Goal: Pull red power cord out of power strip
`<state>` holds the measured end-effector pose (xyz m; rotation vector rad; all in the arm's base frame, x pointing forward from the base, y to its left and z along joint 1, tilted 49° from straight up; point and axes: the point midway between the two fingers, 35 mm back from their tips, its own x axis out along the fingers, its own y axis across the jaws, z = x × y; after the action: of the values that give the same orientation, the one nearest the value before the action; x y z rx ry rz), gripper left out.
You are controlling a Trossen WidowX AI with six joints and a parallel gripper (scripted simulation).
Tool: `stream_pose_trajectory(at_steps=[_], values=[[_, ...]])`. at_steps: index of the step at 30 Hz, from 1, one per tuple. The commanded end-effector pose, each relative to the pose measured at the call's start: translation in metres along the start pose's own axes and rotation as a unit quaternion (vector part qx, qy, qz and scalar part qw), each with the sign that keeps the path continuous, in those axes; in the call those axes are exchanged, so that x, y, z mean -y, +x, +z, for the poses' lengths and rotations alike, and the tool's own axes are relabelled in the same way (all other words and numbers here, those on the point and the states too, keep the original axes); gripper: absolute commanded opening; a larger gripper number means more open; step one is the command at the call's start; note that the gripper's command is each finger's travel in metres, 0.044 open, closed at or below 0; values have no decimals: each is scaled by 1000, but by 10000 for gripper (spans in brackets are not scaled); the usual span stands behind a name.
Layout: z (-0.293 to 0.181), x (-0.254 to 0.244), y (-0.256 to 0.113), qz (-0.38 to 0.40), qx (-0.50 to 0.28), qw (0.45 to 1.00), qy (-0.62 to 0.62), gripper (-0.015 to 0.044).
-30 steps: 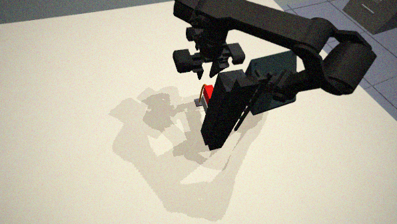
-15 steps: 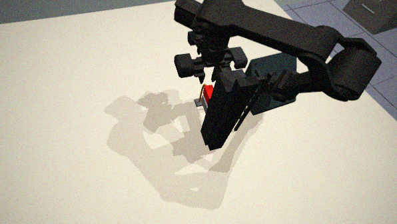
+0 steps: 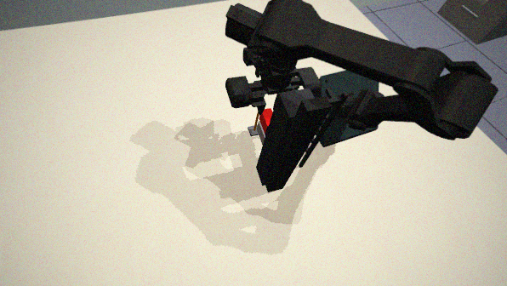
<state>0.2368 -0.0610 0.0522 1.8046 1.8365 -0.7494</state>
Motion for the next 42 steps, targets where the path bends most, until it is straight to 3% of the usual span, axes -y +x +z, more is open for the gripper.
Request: stream_pose_trajectory(at_steps=[1,14,18,26,42], values=[[-4,0,-1,2,-1,1000,2,160],[-4,0,11,2,-1,1000,2,160],[-3,1,9,0,0,1000,0,55],[-3,1,9,0,0,1000,0,2],[18,-1,7,1,1,1000,1,0]])
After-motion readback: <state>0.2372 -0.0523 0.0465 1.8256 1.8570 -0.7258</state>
